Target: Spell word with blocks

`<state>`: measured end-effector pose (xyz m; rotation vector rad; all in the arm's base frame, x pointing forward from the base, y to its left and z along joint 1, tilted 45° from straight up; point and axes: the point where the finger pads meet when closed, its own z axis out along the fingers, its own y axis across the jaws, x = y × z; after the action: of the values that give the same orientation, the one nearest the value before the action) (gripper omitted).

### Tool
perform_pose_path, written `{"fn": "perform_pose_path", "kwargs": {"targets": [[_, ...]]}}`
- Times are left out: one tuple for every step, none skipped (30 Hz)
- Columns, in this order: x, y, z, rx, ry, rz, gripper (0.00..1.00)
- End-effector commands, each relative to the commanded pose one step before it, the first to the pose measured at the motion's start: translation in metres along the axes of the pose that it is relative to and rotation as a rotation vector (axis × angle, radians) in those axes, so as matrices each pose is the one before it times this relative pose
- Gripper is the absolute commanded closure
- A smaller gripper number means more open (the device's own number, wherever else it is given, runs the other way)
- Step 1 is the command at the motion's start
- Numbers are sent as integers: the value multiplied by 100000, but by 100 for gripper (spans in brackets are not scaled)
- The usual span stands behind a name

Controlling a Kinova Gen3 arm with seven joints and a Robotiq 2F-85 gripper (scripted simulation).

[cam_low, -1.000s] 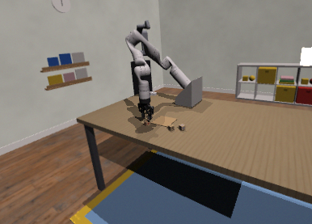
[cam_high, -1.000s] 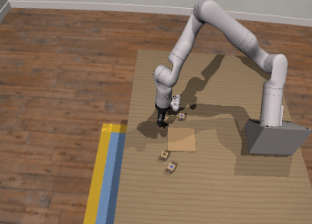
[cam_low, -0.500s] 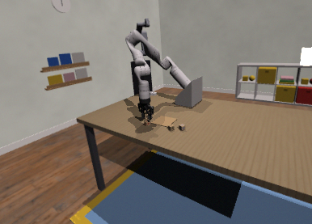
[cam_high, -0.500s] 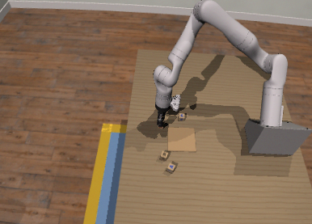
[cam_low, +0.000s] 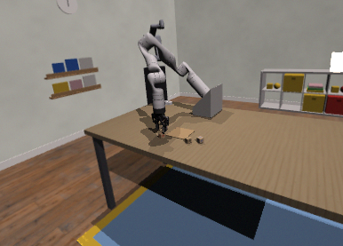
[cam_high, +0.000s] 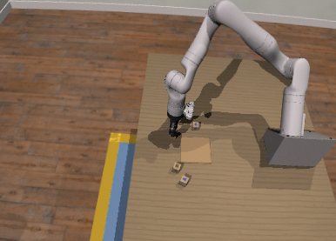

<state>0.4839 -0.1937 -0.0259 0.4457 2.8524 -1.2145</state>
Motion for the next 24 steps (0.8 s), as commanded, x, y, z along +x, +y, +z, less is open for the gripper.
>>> {"fn": "perform_pose_path", "kwargs": {"targets": [[-269, -7, 69, -78, -535, 696, 33], [0, 0, 22, 0, 0, 0, 33], [0, 0, 39, 1, 1, -1, 33], [11, 6, 71, 14, 20, -22, 33], [28, 15, 113, 36, 50, -56, 33], [30, 16, 137, 37, 53, -60, 33], [30, 15, 159, 35, 52, -58, 33], [26, 15, 180, 32, 45, -52, 33], [23, 14, 198, 29, 41, -47, 33], [0, 0, 0, 0, 0, 0, 33], [0, 0, 0, 0, 0, 0, 33], [-94, -51, 85, -120, -166, 187, 33], [51, 34, 268, 66, 91, -107, 33], [53, 33, 280, 65, 93, -108, 33], [22, 19, 258, 29, 39, -48, 33], [-7, 4, 231, -8, -11, 8, 33], [-12, 5, 231, -10, -18, 14, 33], [-9, 4, 228, -9, -14, 10, 33], [0, 1, 225, -1, 0, -1, 33], [1, 1, 213, -1, 1, -1, 33], [1, 1, 198, -1, 0, -1, 33], [1, 1, 180, -1, 0, -1, 33], [-20, -10, 136, -25, -35, 39, 33], [-34, -17, 101, -39, -58, 65, 33]]}}
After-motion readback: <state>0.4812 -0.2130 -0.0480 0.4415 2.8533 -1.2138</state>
